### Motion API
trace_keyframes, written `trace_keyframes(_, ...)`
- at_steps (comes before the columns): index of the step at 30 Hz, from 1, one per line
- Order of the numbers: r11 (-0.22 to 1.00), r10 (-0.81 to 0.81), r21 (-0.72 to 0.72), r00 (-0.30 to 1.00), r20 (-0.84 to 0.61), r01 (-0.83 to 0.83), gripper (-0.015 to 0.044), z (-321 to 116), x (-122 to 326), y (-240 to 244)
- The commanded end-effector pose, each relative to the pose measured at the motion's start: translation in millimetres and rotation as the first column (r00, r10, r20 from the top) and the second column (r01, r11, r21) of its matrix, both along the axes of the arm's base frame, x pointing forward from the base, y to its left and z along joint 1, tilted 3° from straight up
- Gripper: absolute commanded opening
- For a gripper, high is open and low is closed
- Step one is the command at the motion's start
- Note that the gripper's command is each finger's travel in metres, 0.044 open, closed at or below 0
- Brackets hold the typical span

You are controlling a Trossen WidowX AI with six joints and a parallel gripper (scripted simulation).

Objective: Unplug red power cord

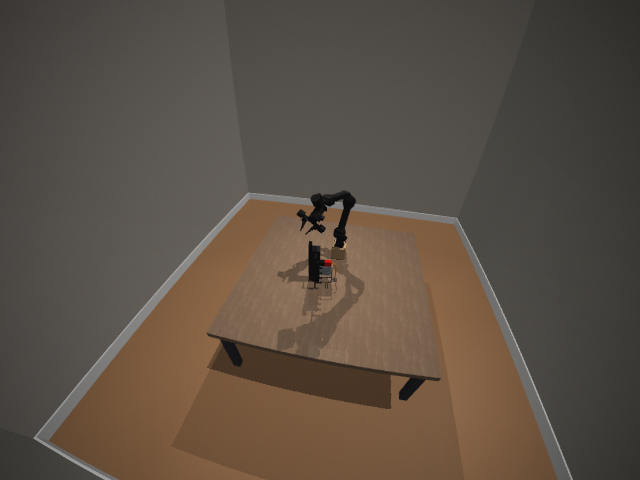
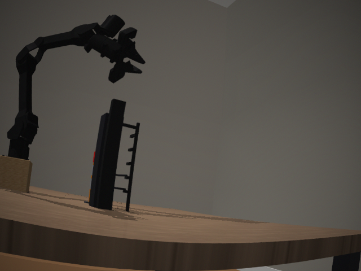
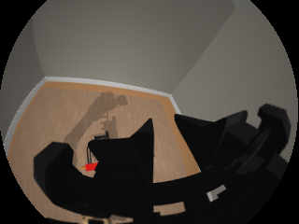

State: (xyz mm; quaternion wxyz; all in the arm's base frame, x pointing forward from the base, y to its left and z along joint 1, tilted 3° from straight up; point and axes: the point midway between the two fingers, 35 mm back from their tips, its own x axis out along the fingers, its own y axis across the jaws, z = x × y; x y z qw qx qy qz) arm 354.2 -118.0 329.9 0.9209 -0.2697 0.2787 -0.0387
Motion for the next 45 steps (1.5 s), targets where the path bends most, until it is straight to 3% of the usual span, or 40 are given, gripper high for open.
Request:
trace_keyframes(1, 0.975, 0.188, -0.077, 0.962, -0.2, -0.206, 0.016, -47, 8, 40)
trace_keyframes(7, 0.811, 0.449, -0.103, 0.726, -0.521, -0.575, 0.016, -121, -5, 102)
trace_keyframes(13, 0.473, 0.578, 0.04, 0.276, -0.768, -0.88, 0.016, -188, -46, 152)
trace_keyframes(16, 0.263, 0.57, 0.173, 0.008, -0.822, -0.949, 0.016, -215, -71, 170)
trace_keyframes(18, 0.174, 0.552, 0.234, -0.103, -0.828, -0.957, 0.016, -225, -82, 175)
trace_keyframes(45, 0.163, 0.547, 0.241, -0.116, -0.829, -0.957, 0.016, -226, -73, 151)
